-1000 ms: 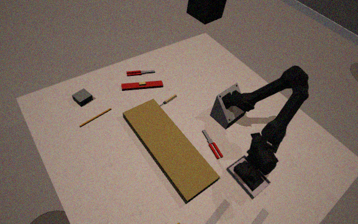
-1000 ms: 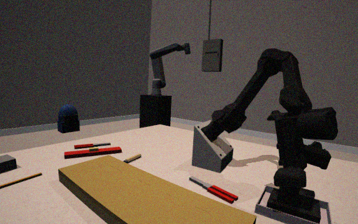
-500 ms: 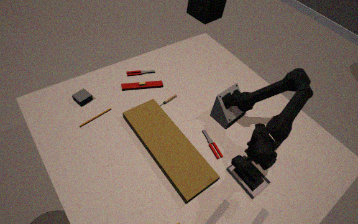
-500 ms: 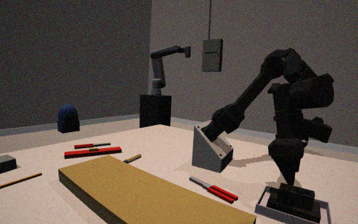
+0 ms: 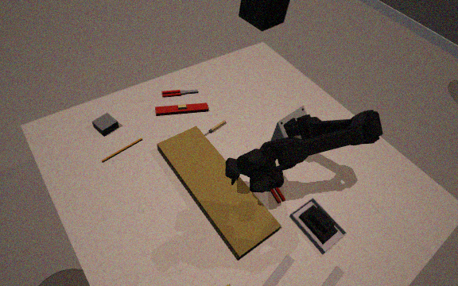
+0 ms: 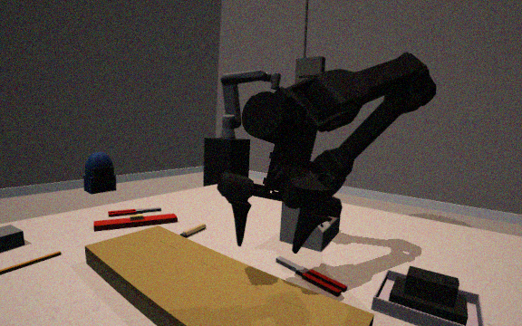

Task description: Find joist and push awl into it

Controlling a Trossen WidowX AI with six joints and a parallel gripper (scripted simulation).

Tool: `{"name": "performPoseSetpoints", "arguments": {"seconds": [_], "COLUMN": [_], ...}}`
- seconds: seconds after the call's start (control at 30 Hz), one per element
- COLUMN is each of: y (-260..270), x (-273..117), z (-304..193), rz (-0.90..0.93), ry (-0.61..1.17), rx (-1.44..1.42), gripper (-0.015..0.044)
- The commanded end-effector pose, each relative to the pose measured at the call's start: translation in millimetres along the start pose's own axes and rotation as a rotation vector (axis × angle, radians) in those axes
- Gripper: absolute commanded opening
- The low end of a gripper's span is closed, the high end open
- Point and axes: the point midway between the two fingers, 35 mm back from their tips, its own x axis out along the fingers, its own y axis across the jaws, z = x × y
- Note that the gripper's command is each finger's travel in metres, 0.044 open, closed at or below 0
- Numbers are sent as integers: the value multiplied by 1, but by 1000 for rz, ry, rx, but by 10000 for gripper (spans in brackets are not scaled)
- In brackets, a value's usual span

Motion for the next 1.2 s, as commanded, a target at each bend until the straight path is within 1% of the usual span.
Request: {"name": "performPoseSetpoints", "arguments": {"seconds": [0.0, 0.1, 0.27, 0.4, 0.6, 0.73, 0.8, 1.17], "y": [-44, -66, -85, -101, -89, -66, -61, -67], "x": [2, 4, 7, 12, 30, 48, 51, 52], "z": [-53, -94, -140, -213, -316, -367, -374, -374], "rz": [-28, -30, -23, 11, 108, 184, 197, 197], "ry": [76, 127, 167, 208, 224, 205, 200, 199], "rx": [162, 293, 388, 505, 661, 739, 750, 750], "gripper": [440, 440, 440, 440, 440, 440, 440, 440]}}
